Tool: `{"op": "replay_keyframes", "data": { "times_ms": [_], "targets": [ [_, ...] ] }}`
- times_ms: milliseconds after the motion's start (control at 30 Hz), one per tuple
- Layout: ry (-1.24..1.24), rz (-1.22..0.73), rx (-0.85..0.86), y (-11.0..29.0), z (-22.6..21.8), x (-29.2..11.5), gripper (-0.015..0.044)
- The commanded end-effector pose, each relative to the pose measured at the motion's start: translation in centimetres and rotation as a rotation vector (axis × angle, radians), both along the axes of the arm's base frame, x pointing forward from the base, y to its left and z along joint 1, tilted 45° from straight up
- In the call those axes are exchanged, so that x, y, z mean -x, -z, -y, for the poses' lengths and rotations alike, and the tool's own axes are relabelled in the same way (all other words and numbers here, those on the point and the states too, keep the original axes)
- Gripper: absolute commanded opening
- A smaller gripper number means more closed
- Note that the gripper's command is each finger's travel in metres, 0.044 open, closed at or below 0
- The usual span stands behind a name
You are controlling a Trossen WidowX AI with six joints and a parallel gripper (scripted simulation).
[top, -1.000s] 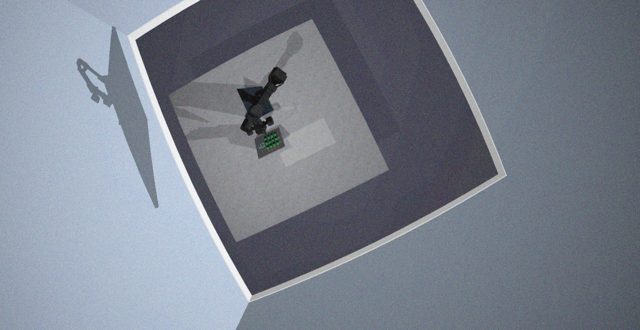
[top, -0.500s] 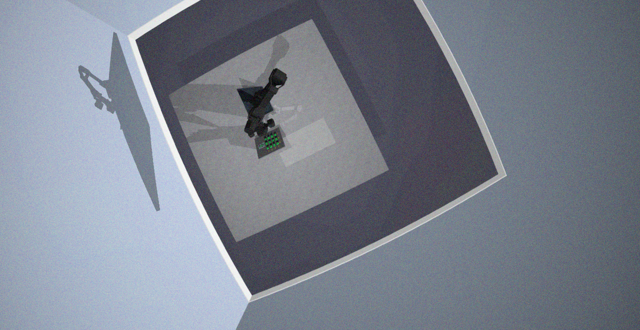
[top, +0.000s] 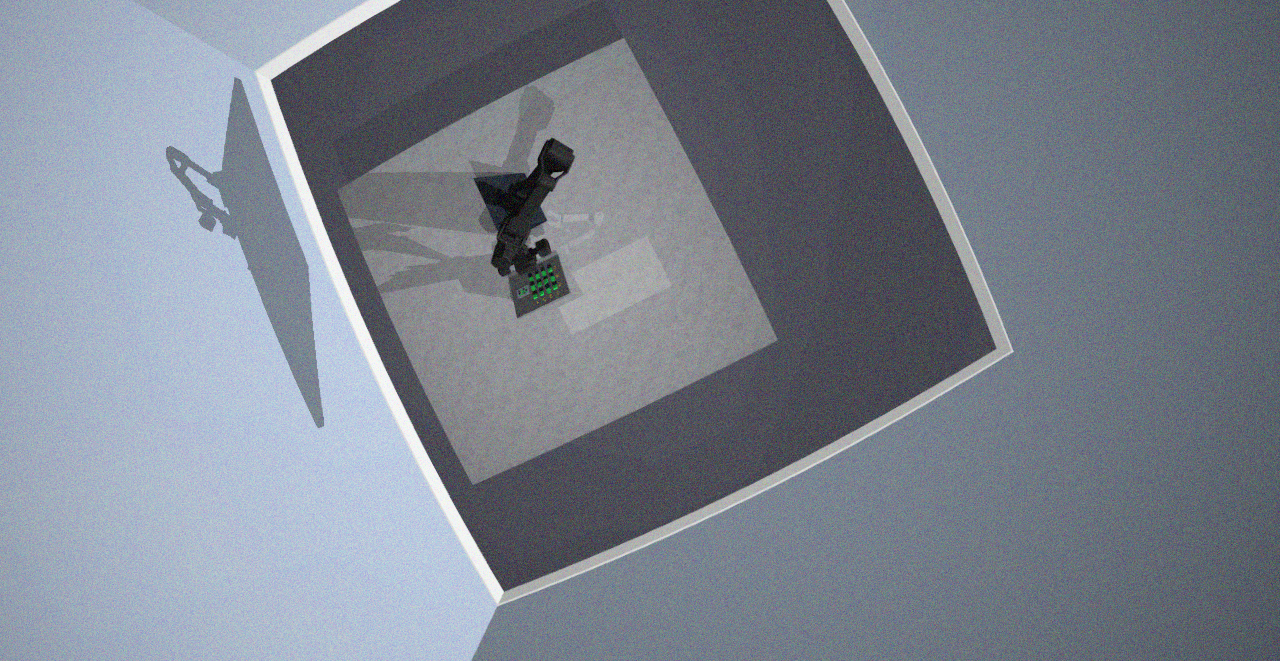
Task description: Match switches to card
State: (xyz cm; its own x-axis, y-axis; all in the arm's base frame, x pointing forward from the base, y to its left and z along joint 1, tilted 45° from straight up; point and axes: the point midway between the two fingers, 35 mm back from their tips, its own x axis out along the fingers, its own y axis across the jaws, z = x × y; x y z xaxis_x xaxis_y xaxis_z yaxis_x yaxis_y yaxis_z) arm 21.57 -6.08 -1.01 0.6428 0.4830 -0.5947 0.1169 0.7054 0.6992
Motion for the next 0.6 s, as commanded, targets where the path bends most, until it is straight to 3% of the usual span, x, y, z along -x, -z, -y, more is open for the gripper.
{"op": "replay_keyframes", "data": {
  "times_ms": [0,567],
  "targets": [
    [0.002,0.001,-0.002,-0.01,-0.01,-0.03,0.0000],
    [0.002,0.001,-0.002,0.08,-0.09,-0.12,0.0000]
  ]
}}
